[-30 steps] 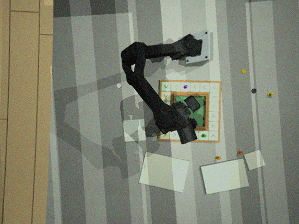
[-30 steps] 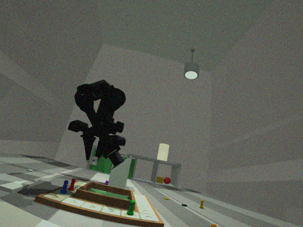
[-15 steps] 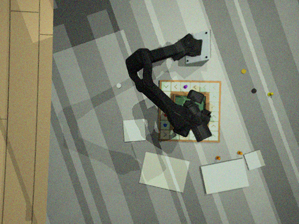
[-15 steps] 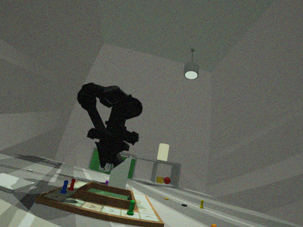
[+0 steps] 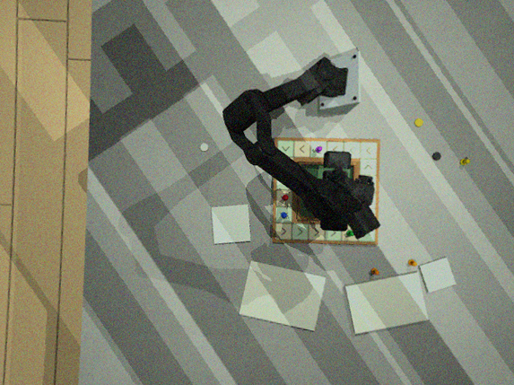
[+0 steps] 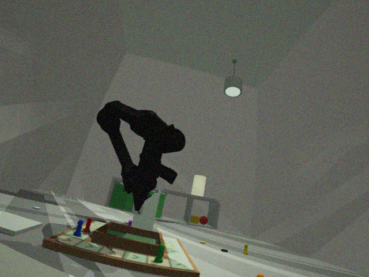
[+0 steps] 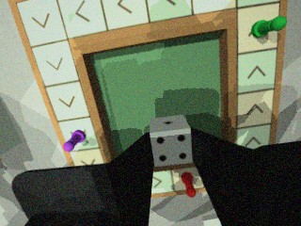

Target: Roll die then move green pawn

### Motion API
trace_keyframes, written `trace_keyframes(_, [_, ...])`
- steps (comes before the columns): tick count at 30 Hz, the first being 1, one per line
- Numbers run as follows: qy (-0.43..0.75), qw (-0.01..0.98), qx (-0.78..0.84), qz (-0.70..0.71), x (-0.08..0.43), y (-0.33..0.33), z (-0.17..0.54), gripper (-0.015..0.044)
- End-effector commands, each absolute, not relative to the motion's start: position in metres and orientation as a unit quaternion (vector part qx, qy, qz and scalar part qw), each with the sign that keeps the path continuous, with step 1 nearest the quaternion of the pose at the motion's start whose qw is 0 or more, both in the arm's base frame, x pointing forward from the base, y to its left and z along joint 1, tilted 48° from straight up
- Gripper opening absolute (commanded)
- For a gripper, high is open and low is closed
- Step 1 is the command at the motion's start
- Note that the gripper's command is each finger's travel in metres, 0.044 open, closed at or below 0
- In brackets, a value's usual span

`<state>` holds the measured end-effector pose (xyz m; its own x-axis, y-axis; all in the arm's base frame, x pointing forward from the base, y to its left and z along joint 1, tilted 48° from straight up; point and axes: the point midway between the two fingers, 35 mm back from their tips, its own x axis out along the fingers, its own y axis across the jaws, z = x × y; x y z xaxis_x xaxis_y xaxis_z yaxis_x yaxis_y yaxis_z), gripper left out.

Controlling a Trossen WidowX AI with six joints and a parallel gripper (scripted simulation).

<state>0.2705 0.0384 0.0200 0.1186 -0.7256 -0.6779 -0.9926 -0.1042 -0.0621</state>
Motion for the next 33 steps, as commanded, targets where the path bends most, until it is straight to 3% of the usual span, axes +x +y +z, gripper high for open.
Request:
trace_keyframes(1, [0.615,0.27,-0.688,0.275,0.268,0.037,0.017,0.0])
trace_keyframes(13, [0.585,0.366,-0.592,0.416,0.26,0.03,0.006,0.0])
trace_keyframes(26, [0.46,0.483,-0.535,0.519,0.26,0.03,0.006,0.0])
trace_keyframes(33, [0.452,0.489,-0.534,0.522,0.268,0.034,0.036,0.0])
